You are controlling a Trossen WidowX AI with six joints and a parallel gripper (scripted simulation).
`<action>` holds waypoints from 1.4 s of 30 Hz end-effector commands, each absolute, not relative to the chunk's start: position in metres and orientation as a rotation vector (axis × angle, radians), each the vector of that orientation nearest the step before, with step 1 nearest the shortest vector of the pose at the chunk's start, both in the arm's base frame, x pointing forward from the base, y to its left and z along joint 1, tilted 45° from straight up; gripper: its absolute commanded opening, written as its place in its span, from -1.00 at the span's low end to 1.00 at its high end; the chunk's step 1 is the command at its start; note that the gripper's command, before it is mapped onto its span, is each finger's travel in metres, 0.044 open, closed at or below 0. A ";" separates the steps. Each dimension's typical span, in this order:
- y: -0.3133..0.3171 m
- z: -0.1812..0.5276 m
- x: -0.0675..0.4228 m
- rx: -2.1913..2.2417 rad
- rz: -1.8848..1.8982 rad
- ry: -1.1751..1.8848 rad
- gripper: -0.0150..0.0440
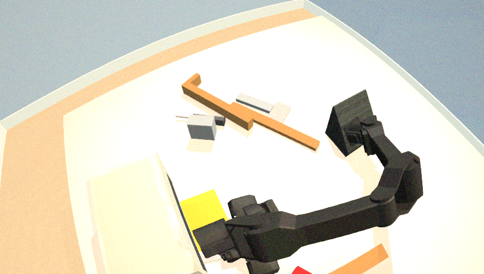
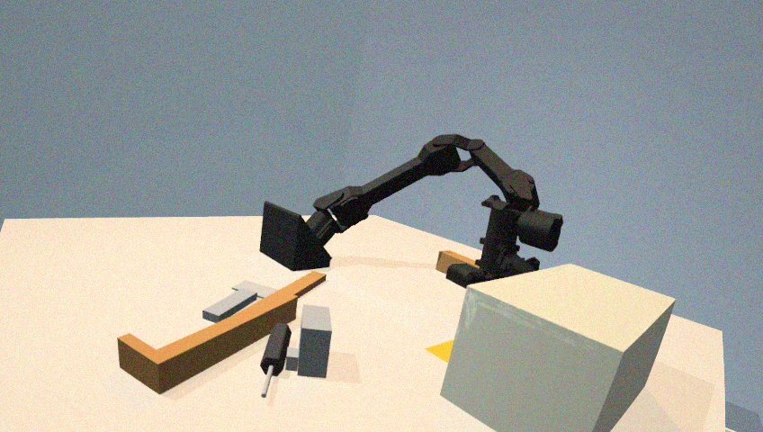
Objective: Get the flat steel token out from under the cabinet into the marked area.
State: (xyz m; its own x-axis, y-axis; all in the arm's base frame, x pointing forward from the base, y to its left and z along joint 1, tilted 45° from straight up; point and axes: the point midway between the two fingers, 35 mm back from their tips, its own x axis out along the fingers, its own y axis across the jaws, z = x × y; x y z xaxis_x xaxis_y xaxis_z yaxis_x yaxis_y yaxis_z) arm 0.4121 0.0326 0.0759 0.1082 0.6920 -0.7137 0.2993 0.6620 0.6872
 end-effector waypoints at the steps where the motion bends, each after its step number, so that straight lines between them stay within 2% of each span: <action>1: 0.032 0.076 0.415 0.868 0.353 1.481 -0.49; 42: 0.004 0.043 0.402 0.866 0.351 1.482 -0.49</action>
